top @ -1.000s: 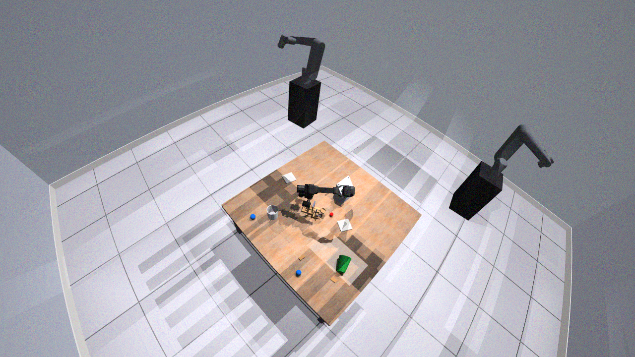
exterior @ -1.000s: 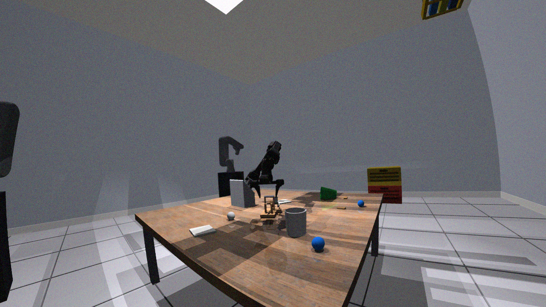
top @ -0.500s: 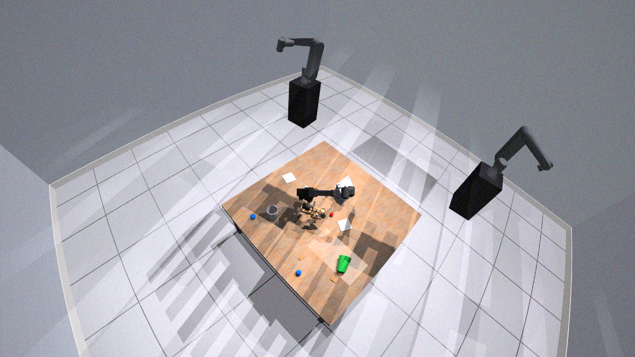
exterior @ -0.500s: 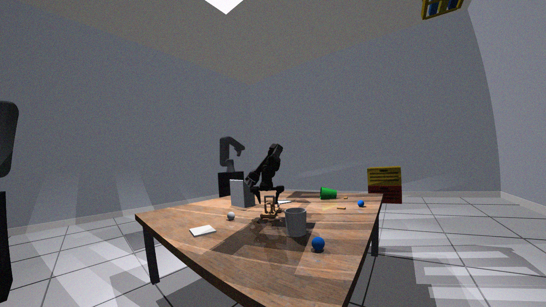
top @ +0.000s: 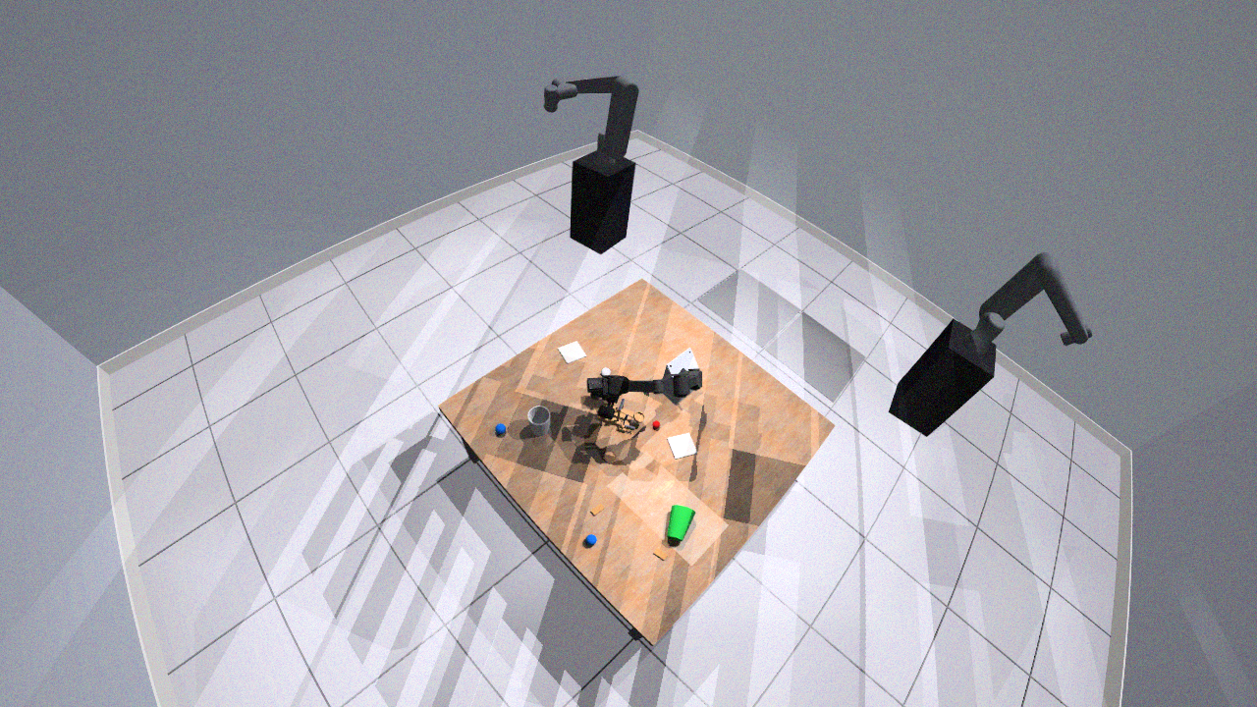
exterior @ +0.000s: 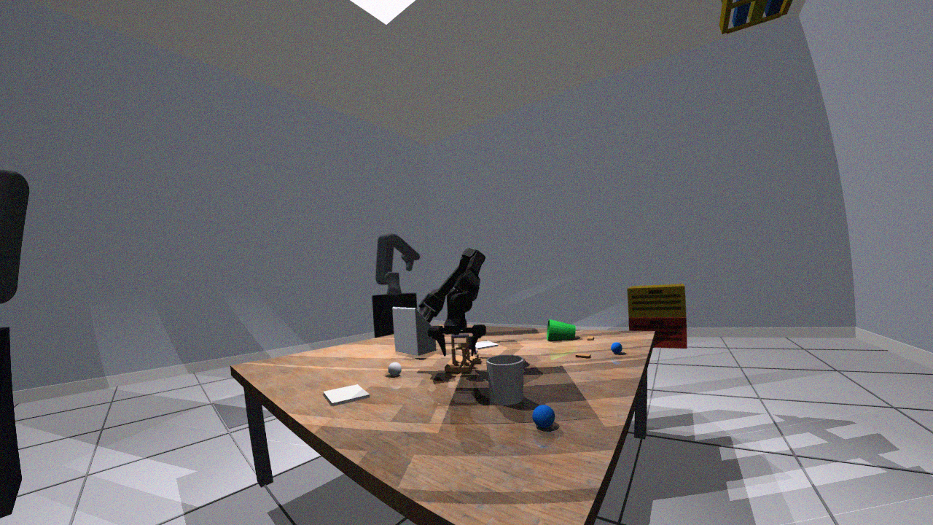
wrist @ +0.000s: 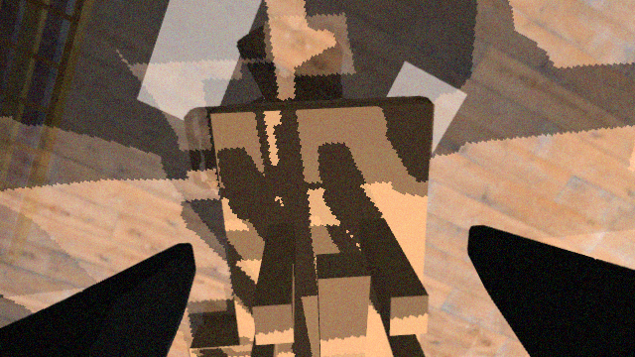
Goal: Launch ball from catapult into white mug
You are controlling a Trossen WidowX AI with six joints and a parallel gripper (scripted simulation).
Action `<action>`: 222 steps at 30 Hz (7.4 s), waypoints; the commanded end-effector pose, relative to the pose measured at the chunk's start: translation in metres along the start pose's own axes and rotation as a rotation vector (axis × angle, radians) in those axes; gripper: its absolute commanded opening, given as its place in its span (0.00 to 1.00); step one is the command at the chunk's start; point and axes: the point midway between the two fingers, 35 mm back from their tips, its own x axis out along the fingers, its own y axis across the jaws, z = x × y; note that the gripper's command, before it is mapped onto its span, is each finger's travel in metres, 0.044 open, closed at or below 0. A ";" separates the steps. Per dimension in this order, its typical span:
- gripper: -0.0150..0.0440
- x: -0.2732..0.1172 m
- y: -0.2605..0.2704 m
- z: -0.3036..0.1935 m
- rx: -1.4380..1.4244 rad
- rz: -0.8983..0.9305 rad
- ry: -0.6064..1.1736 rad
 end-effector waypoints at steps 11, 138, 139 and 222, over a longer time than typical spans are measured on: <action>0.82 0.011 0.000 -0.001 0.000 0.000 0.001; 1.00 -0.029 0.015 -0.004 -0.539 0.006 -0.002; 1.00 -0.028 0.015 -0.004 -0.539 0.006 -0.002; 0.25 0.010 0.017 -0.005 -0.544 -0.005 0.012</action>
